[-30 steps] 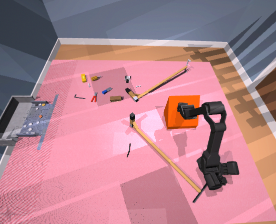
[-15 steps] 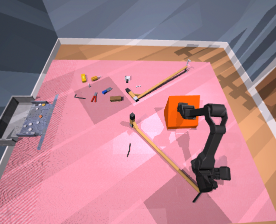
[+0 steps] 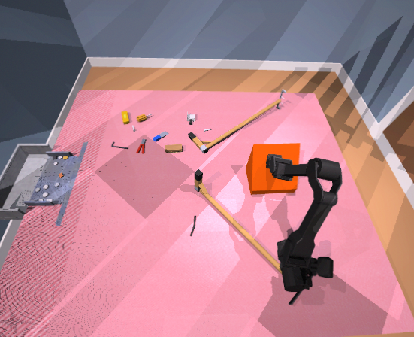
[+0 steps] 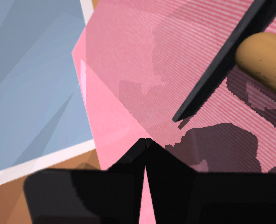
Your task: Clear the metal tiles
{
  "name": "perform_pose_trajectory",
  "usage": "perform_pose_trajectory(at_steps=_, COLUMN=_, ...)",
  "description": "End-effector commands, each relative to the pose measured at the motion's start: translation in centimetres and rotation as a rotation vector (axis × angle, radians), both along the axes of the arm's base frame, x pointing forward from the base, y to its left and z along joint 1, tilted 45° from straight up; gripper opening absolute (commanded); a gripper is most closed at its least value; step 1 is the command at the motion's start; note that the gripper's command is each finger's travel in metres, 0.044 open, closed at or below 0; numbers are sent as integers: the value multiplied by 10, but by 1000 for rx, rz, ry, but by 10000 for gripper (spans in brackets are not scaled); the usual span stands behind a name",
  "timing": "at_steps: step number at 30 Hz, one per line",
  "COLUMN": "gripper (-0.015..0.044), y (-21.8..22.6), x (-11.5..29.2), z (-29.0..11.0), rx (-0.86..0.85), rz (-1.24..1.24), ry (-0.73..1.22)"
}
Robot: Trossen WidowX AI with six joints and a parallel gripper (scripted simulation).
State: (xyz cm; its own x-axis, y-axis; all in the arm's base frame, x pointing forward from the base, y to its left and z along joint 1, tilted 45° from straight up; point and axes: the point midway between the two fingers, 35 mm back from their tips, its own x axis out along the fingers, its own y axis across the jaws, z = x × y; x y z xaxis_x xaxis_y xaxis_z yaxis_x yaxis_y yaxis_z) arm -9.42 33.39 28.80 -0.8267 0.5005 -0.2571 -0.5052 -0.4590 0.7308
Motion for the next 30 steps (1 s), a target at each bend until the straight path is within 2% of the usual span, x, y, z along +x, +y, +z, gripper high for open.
perform_pose_trajectory(at_steps=1, gripper=0, y=8, x=14, z=-1, rx=0, rz=-43, ry=-12)
perform_pose_trajectory(at_steps=30, gripper=0, y=38, x=114, z=-7, rx=-25, rz=-295, ry=-54)
